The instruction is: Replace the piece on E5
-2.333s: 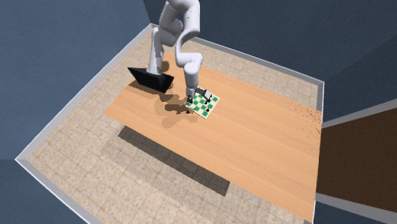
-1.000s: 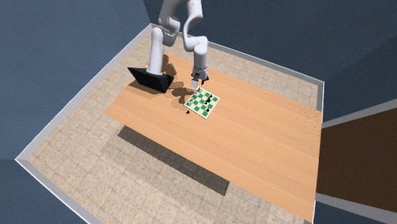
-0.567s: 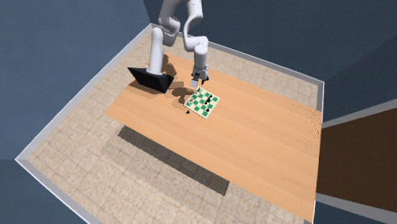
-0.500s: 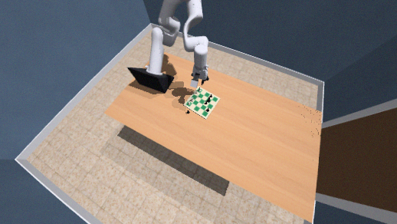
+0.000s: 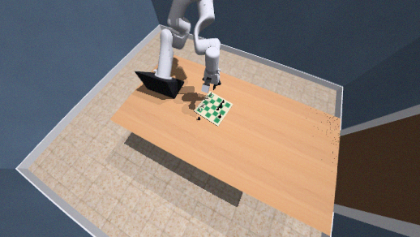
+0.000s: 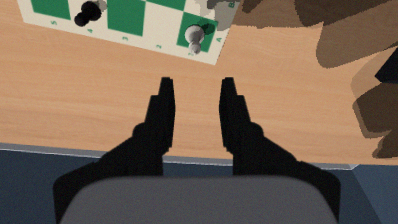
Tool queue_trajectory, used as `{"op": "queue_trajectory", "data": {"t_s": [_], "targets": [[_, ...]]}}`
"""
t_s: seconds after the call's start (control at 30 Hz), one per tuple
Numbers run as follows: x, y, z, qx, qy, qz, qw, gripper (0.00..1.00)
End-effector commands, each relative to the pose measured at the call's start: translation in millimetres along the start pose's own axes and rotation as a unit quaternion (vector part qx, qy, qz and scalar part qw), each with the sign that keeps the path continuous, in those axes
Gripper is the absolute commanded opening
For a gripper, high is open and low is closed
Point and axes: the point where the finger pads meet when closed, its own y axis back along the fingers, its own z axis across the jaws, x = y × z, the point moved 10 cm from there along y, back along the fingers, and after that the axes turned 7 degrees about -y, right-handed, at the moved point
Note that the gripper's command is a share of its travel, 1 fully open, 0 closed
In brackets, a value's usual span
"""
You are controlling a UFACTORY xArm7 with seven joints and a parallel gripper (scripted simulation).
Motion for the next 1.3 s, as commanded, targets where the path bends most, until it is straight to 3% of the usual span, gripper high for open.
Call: {"op": "queue_trajectory", "data": {"t_s": [0.0, 1.27], "targets": [[1, 1, -1, 0.002, 0.000, 0.001, 1.000, 0.37], [0, -40, -1, 0.002, 0.000, 0.001, 1.000, 0.37]]}}
